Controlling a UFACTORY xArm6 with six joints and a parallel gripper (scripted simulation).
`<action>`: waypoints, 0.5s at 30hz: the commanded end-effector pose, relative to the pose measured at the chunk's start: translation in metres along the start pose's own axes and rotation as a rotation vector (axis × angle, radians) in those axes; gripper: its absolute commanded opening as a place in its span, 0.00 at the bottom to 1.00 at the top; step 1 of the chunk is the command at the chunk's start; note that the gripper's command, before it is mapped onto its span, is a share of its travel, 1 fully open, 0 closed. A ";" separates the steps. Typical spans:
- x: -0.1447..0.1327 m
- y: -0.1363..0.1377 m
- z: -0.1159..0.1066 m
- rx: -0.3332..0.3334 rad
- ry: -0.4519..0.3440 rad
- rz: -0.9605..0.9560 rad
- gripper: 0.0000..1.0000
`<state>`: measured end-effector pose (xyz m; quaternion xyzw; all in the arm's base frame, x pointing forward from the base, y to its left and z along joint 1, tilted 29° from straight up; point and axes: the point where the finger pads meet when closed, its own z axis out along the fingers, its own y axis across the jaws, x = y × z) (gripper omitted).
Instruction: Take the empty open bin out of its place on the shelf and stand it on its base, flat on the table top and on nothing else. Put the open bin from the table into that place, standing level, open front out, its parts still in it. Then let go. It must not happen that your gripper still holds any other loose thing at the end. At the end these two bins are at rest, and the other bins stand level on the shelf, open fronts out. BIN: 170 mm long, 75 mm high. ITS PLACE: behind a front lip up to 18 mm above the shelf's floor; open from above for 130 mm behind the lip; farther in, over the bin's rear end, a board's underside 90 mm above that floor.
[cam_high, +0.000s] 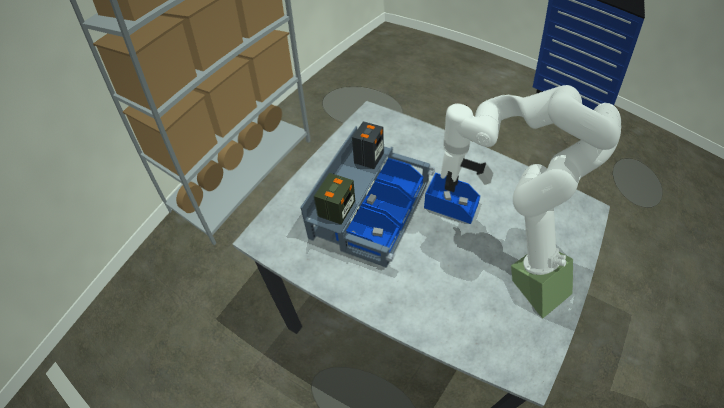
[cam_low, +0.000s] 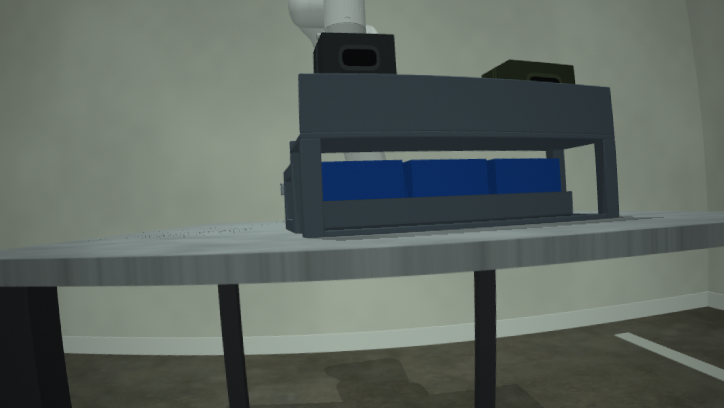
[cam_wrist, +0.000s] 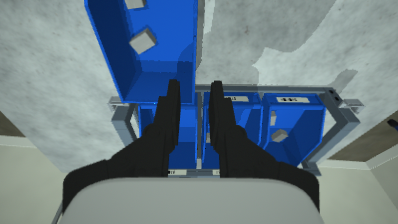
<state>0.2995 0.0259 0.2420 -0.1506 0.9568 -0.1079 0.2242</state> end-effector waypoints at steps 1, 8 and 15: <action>-0.001 0.000 0.007 0.000 -0.003 0.001 0.26; -0.001 -0.001 0.021 0.000 -0.003 0.001 0.26; -0.001 -0.001 0.031 0.000 -0.003 0.001 0.26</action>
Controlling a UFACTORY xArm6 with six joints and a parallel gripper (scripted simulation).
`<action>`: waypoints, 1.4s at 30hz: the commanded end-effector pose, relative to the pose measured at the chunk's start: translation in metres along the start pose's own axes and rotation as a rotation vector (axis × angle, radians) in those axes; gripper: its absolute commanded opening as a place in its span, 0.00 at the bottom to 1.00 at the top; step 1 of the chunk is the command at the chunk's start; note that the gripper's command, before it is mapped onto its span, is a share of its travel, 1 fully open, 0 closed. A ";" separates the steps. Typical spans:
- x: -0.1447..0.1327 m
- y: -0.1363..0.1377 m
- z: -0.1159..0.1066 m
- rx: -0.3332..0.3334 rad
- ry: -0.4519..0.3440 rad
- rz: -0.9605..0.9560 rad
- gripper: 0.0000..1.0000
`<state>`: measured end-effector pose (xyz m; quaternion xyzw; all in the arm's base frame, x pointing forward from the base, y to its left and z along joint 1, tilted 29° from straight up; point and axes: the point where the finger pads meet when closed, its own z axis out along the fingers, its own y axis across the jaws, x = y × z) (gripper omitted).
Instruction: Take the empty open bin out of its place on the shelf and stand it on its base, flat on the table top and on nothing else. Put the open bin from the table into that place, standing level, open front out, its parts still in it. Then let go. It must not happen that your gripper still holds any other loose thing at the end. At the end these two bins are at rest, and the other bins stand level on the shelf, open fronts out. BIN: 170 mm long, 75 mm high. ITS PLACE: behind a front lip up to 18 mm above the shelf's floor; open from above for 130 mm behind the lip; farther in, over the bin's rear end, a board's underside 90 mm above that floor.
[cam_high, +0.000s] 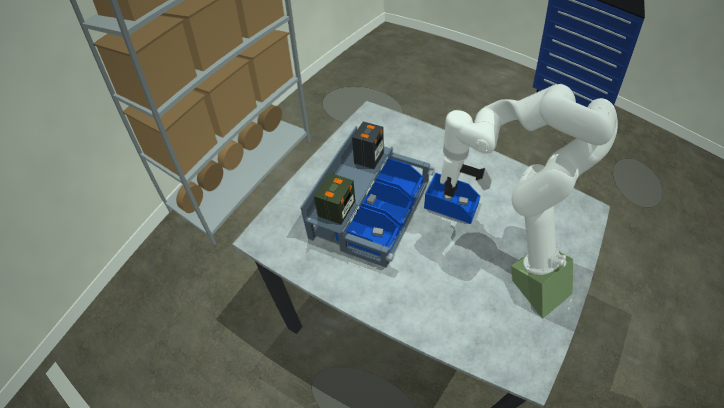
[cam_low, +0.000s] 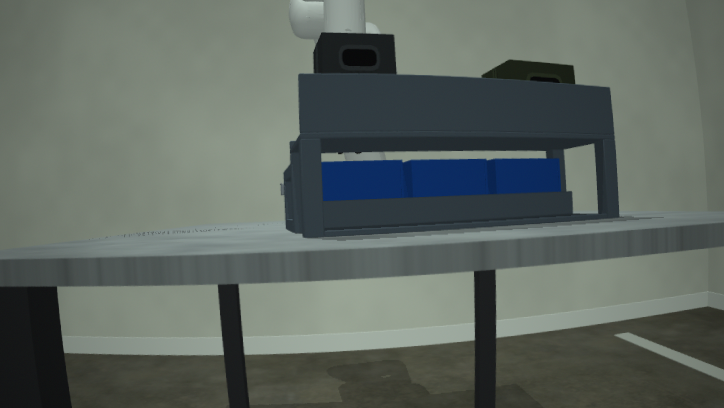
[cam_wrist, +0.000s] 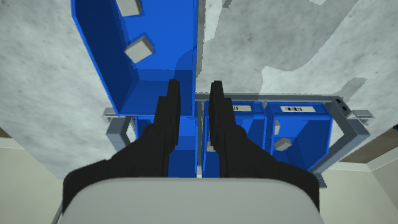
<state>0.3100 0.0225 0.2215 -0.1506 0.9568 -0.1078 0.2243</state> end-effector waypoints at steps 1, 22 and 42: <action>-0.002 -0.001 0.010 0.000 -0.003 0.000 0.26; -0.002 -0.001 0.035 0.000 -0.003 0.000 0.26; -0.002 -0.001 0.037 0.000 -0.003 0.000 0.26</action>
